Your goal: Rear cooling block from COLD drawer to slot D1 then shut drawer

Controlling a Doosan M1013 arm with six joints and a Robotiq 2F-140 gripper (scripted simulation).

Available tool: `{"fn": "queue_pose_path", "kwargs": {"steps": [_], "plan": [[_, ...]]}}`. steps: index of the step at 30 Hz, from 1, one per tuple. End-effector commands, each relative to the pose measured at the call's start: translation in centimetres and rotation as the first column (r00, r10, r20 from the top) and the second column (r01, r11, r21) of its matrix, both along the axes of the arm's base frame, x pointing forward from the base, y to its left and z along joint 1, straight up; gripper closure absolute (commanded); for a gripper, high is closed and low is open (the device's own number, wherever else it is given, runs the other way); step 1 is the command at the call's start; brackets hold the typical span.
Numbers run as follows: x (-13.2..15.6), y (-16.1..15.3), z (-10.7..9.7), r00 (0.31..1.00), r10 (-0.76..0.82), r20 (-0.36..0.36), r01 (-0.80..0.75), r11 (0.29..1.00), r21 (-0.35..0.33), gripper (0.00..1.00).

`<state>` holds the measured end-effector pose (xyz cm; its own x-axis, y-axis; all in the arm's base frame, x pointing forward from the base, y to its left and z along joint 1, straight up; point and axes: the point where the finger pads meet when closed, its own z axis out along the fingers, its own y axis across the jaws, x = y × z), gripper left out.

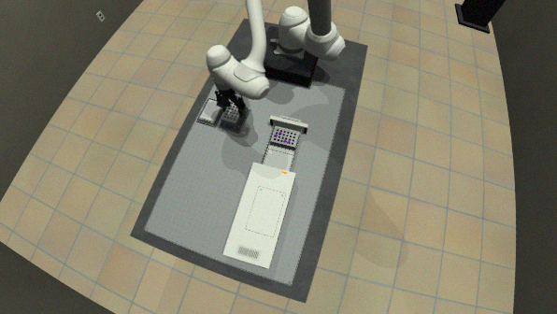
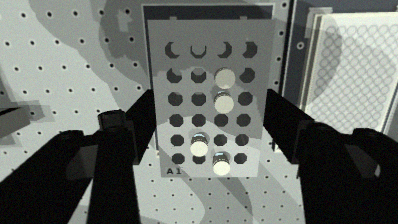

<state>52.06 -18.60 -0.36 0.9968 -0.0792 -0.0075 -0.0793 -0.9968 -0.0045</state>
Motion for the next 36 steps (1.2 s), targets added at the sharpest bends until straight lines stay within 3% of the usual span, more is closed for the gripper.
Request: {"fn": "queue_pose_path", "kwargs": {"steps": [1,36], "plan": [[0.05,-0.01,0.02,1.000,0.000,0.001,0.000,1.000,0.000,0.90],[0.05,-0.01,-0.49,1.000,0.000,0.001,0.000,1.000,0.000,0.90]]}}
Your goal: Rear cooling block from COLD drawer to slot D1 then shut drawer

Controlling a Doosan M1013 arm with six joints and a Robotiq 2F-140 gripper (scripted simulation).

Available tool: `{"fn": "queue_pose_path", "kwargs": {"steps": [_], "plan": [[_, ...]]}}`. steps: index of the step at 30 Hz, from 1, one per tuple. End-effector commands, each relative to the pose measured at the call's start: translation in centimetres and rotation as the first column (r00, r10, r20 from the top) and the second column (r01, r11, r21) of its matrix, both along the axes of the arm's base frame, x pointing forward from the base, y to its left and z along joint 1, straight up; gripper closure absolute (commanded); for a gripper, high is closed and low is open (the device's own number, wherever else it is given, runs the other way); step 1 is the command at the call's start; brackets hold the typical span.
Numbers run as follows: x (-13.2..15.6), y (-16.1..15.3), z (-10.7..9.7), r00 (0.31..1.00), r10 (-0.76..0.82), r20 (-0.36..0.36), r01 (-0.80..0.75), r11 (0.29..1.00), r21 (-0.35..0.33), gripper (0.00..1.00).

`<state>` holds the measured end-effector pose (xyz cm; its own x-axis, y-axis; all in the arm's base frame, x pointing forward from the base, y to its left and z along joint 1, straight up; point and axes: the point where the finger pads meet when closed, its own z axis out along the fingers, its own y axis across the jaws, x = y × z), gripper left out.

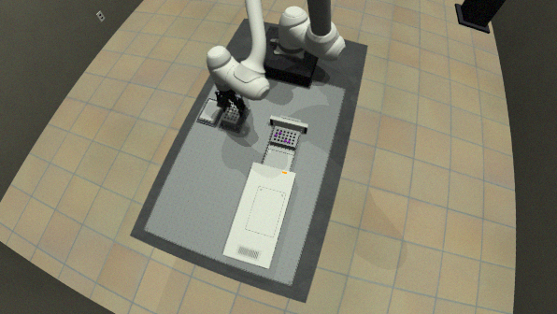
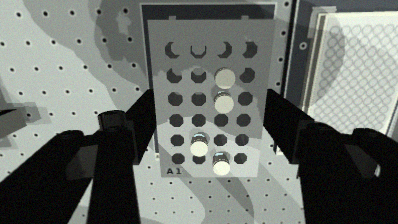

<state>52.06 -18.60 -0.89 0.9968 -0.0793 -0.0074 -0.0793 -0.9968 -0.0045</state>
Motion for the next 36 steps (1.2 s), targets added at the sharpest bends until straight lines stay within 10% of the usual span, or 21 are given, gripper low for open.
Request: {"fn": "queue_pose_path", "kwargs": {"steps": [1,36], "plan": [[0.05,-0.01,0.02,1.000,0.000,0.001,0.000,1.000,0.000,0.90],[0.05,-0.01,-0.48,1.000,0.000,0.001,0.000,1.000,0.000,0.90]]}}
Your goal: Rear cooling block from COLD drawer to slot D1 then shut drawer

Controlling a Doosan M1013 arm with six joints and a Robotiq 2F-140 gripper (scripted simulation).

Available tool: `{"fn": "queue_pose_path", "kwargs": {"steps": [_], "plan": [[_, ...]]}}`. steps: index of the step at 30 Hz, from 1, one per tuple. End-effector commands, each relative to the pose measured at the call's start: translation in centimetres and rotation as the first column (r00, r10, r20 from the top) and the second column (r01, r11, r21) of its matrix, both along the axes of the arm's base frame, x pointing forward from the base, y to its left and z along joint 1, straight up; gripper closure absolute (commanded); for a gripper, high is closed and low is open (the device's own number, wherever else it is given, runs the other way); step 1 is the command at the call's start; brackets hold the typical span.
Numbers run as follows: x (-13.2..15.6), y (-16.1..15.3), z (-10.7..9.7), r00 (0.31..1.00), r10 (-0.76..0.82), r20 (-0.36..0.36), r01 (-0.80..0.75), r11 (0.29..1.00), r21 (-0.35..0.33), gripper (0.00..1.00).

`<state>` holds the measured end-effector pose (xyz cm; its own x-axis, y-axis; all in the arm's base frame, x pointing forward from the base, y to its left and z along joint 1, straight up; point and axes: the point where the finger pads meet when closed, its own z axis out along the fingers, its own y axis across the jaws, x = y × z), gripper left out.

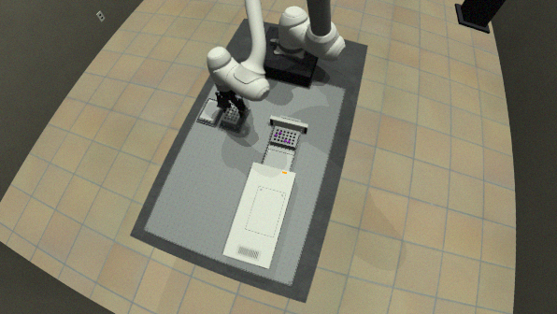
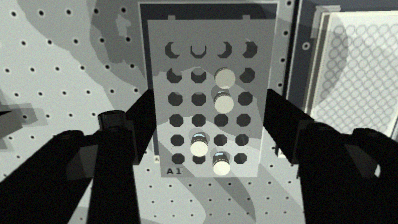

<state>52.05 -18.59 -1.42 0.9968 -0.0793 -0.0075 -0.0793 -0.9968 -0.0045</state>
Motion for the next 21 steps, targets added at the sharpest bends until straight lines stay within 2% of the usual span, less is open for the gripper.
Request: {"fn": "queue_pose_path", "kwargs": {"steps": [1,21], "plan": [[0.05,-0.01,0.05,1.000,0.000,0.001,0.000,1.000,0.000,0.90],[0.05,-0.01,-0.25,1.000,0.000,0.001,0.000,1.000,0.000,0.90]]}}
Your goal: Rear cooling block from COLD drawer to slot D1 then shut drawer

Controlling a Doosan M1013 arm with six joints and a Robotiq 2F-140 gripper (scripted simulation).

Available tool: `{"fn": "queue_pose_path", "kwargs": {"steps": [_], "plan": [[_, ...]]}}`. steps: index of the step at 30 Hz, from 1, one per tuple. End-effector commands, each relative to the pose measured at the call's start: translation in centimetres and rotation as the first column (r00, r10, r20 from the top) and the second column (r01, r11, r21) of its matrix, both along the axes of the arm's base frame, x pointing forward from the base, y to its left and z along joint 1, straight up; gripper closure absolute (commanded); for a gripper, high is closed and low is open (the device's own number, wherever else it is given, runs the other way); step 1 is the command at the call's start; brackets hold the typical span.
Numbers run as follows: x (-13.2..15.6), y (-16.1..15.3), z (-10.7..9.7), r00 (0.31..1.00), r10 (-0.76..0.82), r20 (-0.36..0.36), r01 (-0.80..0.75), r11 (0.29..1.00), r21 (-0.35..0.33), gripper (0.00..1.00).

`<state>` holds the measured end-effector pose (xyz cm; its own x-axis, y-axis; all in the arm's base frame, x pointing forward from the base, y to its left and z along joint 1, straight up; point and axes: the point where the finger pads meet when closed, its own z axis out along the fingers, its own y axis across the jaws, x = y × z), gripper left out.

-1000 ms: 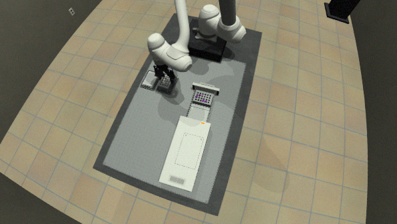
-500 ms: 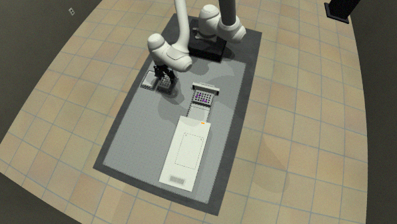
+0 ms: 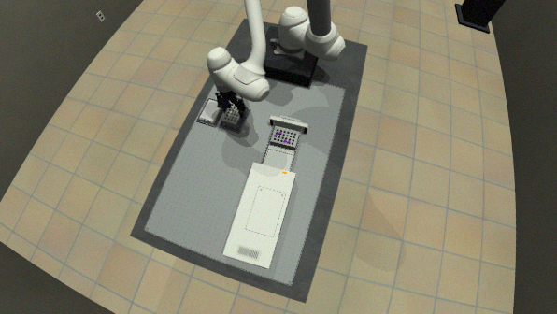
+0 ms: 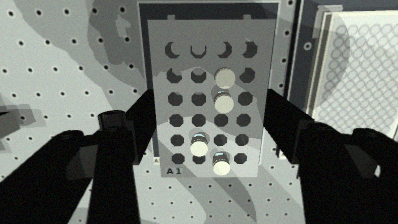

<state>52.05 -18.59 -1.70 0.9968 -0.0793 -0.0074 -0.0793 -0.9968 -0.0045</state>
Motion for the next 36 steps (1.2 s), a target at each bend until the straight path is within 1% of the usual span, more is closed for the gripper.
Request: {"fn": "queue_pose_path", "kwargs": {"steps": [1,36], "plan": [[0.05,-0.01,0.02,1.000,0.000,0.001,0.000,1.000,0.000,0.90],[0.05,-0.01,-0.28,1.000,0.000,0.001,0.000,1.000,0.000,0.90]]}}
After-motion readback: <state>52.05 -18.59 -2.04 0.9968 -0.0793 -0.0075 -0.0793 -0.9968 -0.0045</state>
